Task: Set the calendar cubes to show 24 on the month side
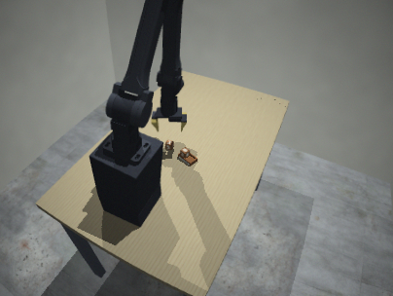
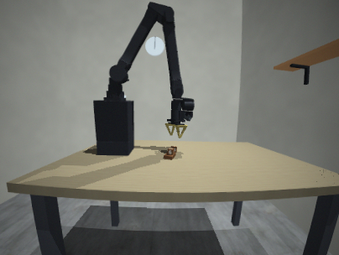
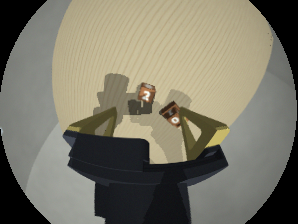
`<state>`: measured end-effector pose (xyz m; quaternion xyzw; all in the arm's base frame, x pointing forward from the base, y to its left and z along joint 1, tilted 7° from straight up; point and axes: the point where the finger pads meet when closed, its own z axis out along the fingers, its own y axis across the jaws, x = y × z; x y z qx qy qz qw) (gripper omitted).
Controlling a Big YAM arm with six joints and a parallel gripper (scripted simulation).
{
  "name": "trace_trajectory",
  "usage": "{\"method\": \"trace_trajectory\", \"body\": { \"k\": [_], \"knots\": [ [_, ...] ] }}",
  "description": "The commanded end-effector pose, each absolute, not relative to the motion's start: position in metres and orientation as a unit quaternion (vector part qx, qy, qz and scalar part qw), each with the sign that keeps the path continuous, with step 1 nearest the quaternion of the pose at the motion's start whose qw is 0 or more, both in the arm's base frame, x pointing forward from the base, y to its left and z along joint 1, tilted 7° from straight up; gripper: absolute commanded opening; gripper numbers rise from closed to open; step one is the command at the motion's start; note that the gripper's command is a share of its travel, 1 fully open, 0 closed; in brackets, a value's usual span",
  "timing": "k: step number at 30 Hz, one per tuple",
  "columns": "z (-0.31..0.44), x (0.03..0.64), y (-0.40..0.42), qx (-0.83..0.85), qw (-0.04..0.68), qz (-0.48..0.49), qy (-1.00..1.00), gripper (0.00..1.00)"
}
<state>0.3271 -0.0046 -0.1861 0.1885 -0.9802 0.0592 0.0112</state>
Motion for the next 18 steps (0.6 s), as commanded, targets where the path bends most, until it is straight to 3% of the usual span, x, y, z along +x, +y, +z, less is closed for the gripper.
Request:
{"method": "trace_trajectory", "body": {
  "k": [1,18],
  "knots": [
    [-0.1827,0.3262,-0.0023,0.277,0.013,0.055,-0.959,1.00],
    [-0.1779,0.3270,-0.0014,0.477,0.023,0.052,-0.877,1.00]
  ]
}}
